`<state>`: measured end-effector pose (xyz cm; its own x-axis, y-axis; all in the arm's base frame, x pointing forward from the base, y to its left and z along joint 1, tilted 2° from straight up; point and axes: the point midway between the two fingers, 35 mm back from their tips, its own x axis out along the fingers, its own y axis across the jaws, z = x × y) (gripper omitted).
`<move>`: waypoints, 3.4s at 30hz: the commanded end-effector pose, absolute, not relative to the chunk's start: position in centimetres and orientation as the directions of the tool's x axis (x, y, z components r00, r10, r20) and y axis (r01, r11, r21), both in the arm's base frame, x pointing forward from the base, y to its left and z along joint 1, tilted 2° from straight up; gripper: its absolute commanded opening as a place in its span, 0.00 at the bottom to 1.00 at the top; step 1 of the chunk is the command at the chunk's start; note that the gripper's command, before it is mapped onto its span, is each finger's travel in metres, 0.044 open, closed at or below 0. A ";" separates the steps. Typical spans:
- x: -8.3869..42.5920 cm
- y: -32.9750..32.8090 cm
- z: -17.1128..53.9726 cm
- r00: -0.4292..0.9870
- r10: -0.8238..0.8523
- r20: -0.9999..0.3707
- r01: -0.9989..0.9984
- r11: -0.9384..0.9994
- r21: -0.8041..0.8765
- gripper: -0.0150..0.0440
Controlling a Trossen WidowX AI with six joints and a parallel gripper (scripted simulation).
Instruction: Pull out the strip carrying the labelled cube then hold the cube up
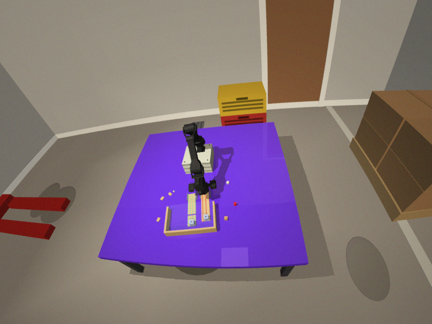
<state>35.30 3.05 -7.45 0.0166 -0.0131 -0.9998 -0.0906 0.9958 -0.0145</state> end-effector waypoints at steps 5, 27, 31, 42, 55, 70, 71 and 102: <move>33.3 3.0 -7.9 -0.006 -0.011 -1.000 -0.089 0.996 -0.011 0.25; 30.0 2.7 -8.0 -0.009 -0.011 -1.000 -0.089 0.996 -0.010 0.25; 29.4 2.7 -8.1 -0.009 -0.011 -1.000 -0.089 0.996 -0.010 0.25; 27.9 2.5 -8.1 -0.011 -0.011 -1.000 -0.089 0.996 -0.010 0.25; 26.1 2.4 -8.1 -0.013 -0.012 -1.000 -0.089 0.996 -0.010 0.25; 24.1 2.3 -8.1 -0.014 -0.012 -1.000 -0.089 0.996 -0.010 0.25; 24.0 2.3 -8.1 -0.015 -0.012 -1.000 -0.089 0.996 -0.010 0.25; 20.4 2.0 -8.1 -0.018 -0.012 -1.000 -0.089 0.996 -0.010 0.25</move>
